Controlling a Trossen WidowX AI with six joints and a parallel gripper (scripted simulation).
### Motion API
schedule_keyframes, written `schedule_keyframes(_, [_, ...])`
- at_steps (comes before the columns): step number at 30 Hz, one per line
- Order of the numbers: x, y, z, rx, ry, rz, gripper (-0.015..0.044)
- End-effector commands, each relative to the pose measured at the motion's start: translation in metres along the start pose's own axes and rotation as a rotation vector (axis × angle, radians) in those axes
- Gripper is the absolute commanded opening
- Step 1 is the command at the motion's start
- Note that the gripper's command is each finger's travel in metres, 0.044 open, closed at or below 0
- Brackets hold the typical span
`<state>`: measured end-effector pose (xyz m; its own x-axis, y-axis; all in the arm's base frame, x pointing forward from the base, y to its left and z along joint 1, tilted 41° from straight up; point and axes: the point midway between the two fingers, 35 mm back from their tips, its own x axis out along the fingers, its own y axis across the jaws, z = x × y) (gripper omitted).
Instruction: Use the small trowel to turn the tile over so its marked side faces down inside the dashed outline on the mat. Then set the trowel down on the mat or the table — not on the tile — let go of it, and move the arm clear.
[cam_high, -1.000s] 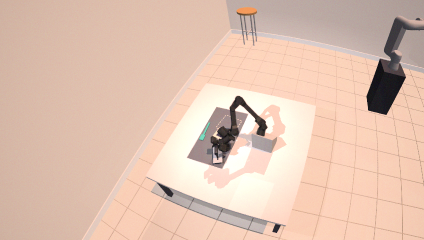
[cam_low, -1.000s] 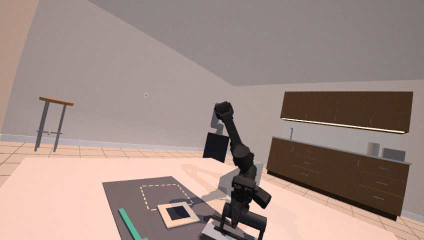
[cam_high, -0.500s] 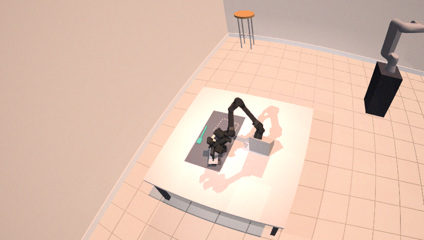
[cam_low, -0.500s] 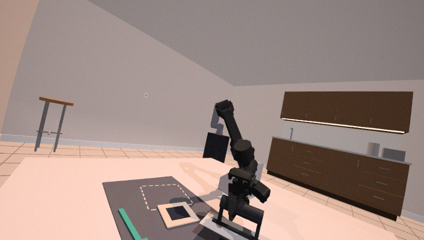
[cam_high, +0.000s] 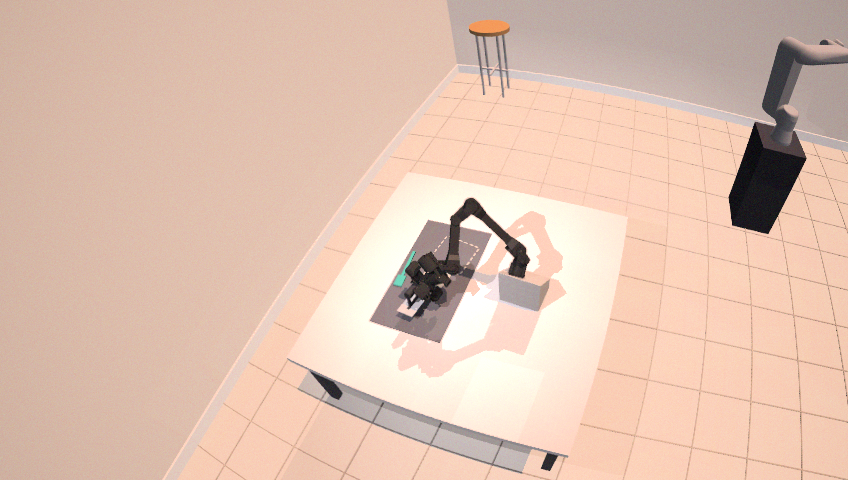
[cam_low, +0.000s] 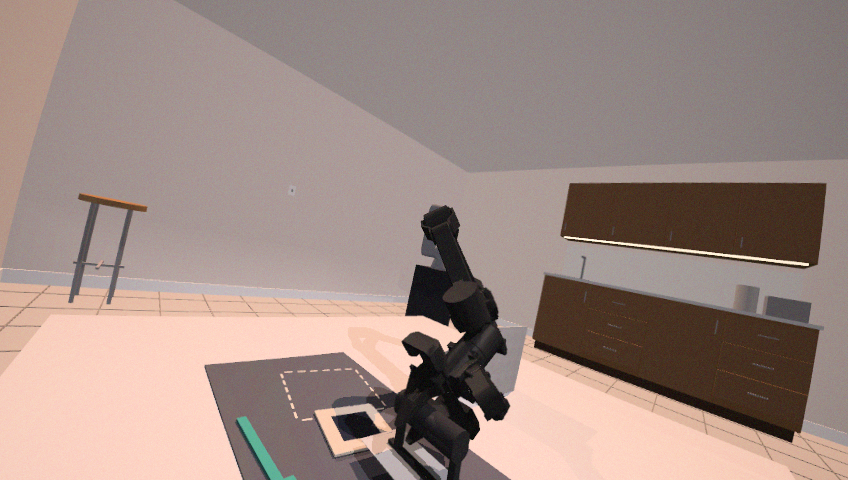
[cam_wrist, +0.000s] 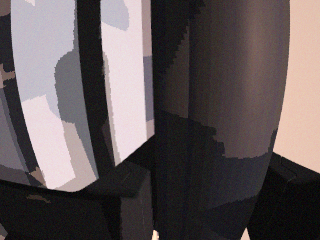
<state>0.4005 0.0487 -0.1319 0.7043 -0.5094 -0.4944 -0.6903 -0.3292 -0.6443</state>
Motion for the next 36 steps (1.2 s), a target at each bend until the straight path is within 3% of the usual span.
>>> schedule_keyframes(1, [0.002,-0.010,0.000,0.047,0.020,-0.023,0.0000])
schedule_keyframes(36, [0.032,0.017,-0.004,0.045,0.021,-0.023,0.0000])
